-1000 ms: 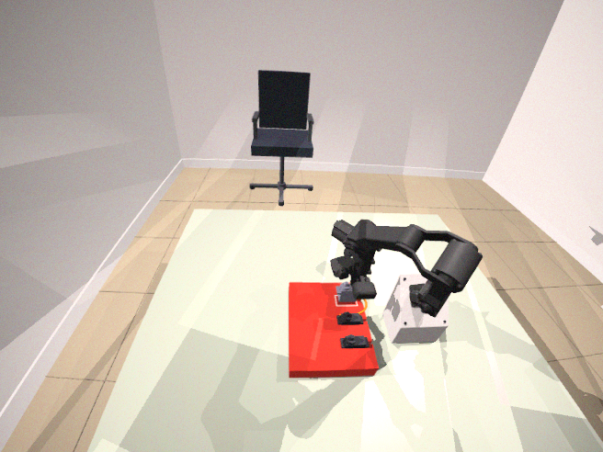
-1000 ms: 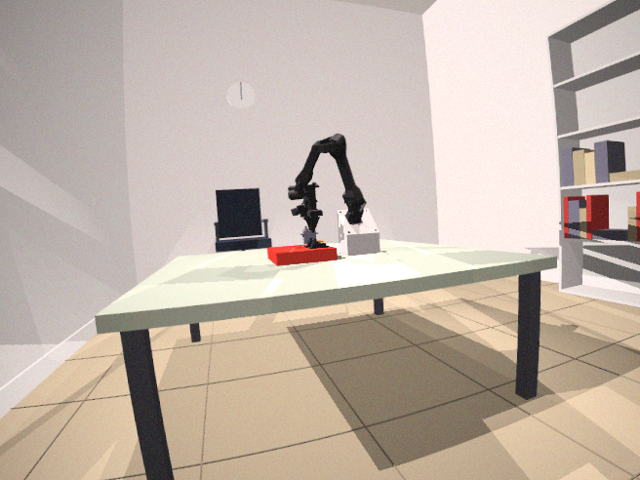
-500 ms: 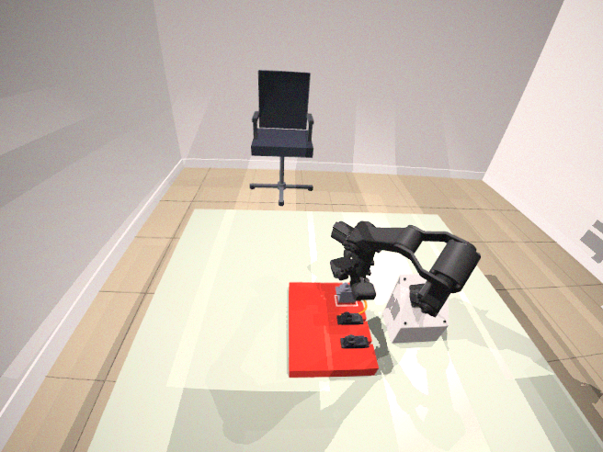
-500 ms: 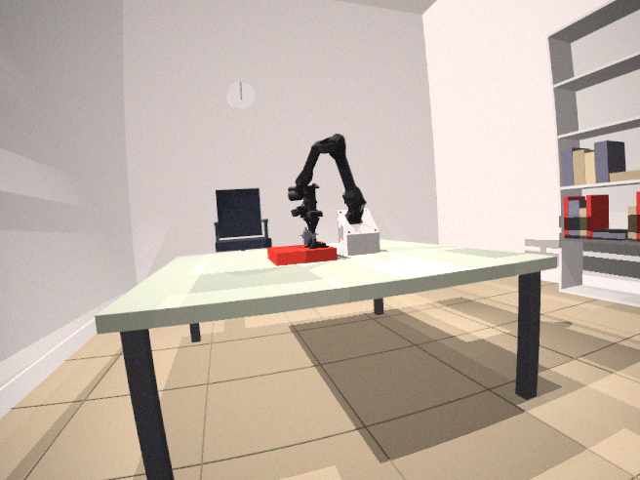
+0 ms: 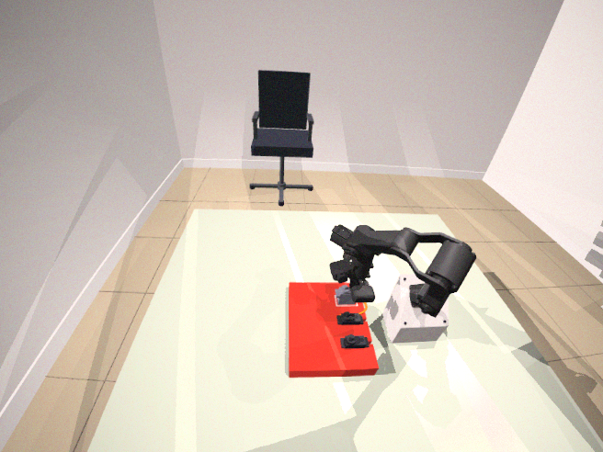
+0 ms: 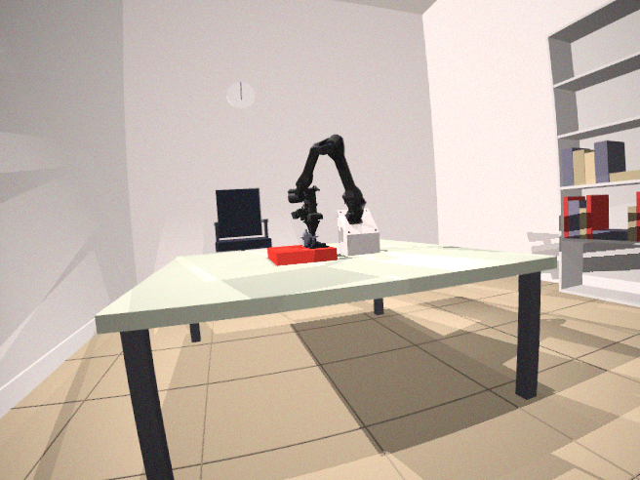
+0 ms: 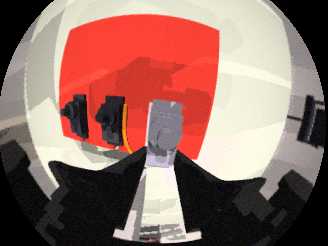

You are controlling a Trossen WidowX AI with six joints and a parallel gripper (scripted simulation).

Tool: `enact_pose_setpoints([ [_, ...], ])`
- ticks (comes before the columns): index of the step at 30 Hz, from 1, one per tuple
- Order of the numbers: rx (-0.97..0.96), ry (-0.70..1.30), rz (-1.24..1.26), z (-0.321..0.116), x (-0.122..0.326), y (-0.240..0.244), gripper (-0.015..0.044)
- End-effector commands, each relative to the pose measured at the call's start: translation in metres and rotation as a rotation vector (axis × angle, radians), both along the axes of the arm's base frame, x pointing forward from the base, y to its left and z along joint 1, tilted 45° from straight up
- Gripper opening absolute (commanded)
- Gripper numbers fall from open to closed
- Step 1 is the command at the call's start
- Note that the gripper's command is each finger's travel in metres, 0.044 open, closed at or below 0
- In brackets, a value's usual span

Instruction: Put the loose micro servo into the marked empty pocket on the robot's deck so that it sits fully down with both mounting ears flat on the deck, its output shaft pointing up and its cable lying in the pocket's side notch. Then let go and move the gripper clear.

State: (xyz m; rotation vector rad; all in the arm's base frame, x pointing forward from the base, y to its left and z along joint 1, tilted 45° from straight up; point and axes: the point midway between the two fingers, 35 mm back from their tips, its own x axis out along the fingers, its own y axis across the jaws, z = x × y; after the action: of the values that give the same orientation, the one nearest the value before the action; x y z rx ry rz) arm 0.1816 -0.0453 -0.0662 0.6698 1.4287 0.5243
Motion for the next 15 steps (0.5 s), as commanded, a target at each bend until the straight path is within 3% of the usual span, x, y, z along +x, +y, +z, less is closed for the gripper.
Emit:
enact_pose_setpoints([
  [1,0.002,0.001,-0.002,-0.0022,0.0005,0.0024,0.0000],
  [15,0.002,0.001,-0.002,-0.0100,0.0014,0.0101,0.0000],
])
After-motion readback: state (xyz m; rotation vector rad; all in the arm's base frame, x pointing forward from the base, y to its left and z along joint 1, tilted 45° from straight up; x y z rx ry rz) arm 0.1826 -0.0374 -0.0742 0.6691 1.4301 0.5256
